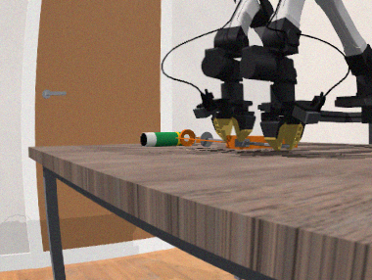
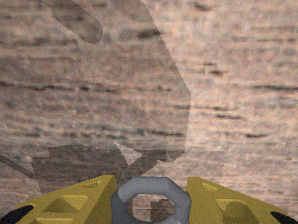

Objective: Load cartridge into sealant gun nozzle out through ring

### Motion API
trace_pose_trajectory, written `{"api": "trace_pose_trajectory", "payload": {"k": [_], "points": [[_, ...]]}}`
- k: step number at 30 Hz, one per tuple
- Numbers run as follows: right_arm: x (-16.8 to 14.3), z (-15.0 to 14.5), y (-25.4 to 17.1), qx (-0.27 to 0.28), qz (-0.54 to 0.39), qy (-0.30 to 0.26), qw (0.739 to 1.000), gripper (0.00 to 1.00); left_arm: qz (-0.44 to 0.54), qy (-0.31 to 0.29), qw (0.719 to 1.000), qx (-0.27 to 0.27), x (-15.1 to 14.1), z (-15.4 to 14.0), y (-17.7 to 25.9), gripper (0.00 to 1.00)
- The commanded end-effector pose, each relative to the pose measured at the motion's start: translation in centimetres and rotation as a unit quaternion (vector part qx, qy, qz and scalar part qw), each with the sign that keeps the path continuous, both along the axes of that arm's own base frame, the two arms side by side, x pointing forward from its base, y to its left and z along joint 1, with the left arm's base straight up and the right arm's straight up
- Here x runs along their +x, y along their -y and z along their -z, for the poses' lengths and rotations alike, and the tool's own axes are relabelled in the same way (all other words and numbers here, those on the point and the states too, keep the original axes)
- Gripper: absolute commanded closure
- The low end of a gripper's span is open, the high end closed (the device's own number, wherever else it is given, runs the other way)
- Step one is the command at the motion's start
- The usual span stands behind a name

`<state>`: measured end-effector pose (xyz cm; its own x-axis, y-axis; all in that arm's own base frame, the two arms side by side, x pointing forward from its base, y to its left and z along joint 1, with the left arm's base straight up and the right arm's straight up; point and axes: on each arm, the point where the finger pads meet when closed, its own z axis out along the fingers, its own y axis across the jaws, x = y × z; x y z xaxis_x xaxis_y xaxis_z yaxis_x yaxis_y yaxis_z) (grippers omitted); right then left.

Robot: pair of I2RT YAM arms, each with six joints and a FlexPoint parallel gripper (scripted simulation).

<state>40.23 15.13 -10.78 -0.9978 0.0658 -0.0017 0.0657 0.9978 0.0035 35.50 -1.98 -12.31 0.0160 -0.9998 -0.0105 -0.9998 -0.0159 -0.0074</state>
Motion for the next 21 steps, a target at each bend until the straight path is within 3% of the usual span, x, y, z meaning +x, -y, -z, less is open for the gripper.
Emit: {"api": "trace_pose_trajectory", "payload": {"k": [1,8,21], "points": [[1.0,-2.5,-0.4,-0.005,0.004,0.021,1.000,0.97,0.000,0.018,1.000,-0.009,1.3,-3.0,0.9,1.00],[-0.5,0.5,1.0,-0.015,0.005,-0.006,1.000,0.97,-0.001,0.006,1.000,-0.008,-0.1,-2.4,0.9,1.00],[-1.1,1.5,1.1,-0.021,0.006,-0.022,1.000,0.97,0.000,0.023,1.000,-0.009,1.4,-3.1,1.3,1.00]]}}
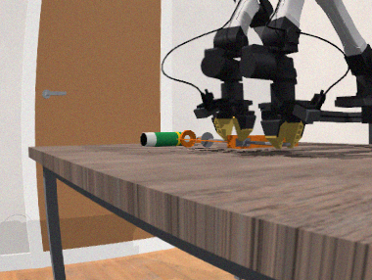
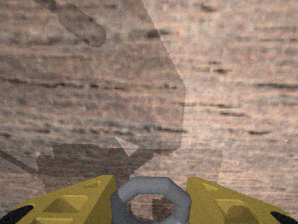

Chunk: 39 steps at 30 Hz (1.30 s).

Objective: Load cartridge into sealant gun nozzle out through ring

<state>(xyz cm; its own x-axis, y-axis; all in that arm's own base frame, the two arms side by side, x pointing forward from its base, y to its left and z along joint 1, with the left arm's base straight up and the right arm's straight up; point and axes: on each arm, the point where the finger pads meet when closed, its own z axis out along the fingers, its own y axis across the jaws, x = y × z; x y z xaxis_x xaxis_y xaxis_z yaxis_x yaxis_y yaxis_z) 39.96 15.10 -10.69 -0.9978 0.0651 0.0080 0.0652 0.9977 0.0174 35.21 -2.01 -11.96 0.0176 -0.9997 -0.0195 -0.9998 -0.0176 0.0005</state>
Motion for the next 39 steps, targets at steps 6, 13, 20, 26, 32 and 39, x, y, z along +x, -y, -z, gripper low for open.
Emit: {"api": "trace_pose_trajectory", "payload": {"k": [6,13,20,26,32,39], "points": [[-0.2,1.3,0.9,-0.026,0.009,-0.011,1.000,0.97,0.012,0.011,1.000,-0.012,0.3,-1.9,-0.6,1.00],[-0.3,1.1,1.3,-0.025,0.002,-0.011,1.000,0.97,0.013,0.018,1.000,-0.003,0.9,-2.1,-3.0,1.00],[-0.5,1.2,1.4,-0.026,0.001,-0.014,1.000,0.97,0.012,0.021,1.000,-0.001,0.5,-1.2,-4.6,1.00],[-0.5,1.2,1.4,-0.026,-0.001,-0.014,1.000,0.97,0.010,-0.001,1.000,-0.003,-0.7,0.5,-5.9,1.00],[-0.4,0.9,1.3,-0.025,-0.001,-0.011,1.000,0.97,0.007,-0.019,1.000,-0.006,-1.5,0.9,-7.0,1.00],[-0.4,0.9,1.3,-0.025,-0.001,-0.011,1.000,0.97,0.010,-0.010,1.000,-0.006,-0.8,0.7,-8.1,1.00]]}}
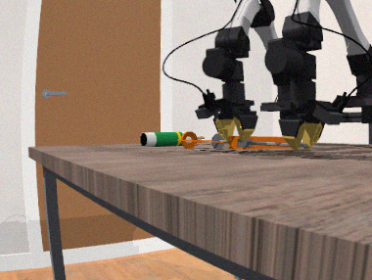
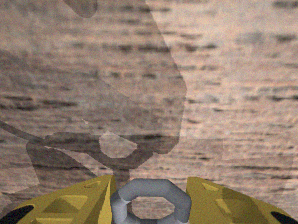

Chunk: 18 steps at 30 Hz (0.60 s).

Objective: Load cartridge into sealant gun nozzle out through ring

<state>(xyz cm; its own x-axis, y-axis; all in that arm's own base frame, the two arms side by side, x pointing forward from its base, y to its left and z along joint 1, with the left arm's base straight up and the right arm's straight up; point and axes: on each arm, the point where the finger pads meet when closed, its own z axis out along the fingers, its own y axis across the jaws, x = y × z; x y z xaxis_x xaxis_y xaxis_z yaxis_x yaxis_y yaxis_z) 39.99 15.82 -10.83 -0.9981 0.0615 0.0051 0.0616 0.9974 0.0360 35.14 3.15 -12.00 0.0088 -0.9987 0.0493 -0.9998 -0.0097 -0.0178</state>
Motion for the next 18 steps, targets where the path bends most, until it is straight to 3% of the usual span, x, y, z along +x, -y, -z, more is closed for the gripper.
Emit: {"api": "trace_pose_trajectory", "payload": {"k": [1,18], "points": [[-0.4,0.8,2.0,-0.034,0.000,-0.013,0.999,0.97,0.006,-0.019,0.999,0.029,-0.7,0.6,-3.2,1.00],[-0.4,0.8,2.0,-0.034,0.000,-0.013,0.999,0.97,0.006,-0.020,0.999,0.027,-0.9,0.7,-6.1,1.00]]}}
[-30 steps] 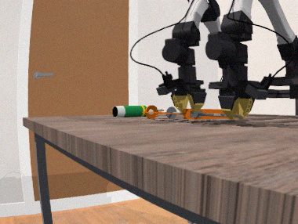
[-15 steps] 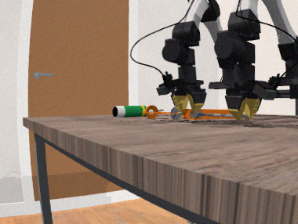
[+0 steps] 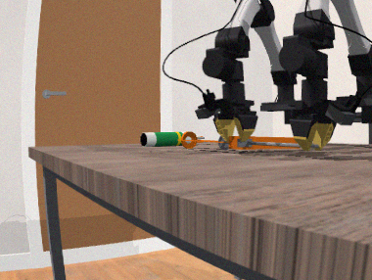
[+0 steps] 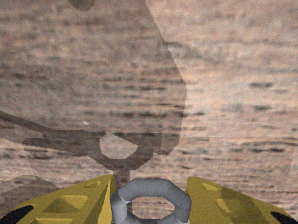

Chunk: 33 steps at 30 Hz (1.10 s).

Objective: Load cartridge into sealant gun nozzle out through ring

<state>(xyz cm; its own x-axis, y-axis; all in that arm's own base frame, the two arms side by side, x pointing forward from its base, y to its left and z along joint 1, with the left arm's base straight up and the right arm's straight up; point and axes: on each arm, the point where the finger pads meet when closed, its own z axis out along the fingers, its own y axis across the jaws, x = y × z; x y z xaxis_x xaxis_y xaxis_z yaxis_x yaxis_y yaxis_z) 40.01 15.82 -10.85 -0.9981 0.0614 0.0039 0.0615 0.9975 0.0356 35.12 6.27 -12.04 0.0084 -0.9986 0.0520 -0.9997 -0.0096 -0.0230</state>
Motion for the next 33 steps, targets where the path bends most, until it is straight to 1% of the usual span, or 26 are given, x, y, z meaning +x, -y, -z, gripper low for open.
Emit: {"api": "trace_pose_trajectory", "payload": {"k": [1,17,20,33], "points": [[-0.4,0.8,2.0,-0.034,0.000,-0.014,0.999,0.97,0.006,-0.023,0.999,0.028,-0.9,0.6,-3.1,1.00],[-0.4,0.8,2.0,-0.034,0.000,-0.014,0.999,0.97,0.004,-0.017,0.999,0.028,-0.7,0.6,-5.9,1.00],[-0.5,0.8,1.9,-0.034,-0.001,-0.014,0.999,0.97,-0.001,-0.002,0.999,0.034,0.1,0.7,-6.1,1.00],[-0.4,0.8,2.0,-0.034,0.000,-0.014,0.999,0.97,-0.002,-0.002,0.999,0.034,0.1,0.7,-6.2,1.00]]}}
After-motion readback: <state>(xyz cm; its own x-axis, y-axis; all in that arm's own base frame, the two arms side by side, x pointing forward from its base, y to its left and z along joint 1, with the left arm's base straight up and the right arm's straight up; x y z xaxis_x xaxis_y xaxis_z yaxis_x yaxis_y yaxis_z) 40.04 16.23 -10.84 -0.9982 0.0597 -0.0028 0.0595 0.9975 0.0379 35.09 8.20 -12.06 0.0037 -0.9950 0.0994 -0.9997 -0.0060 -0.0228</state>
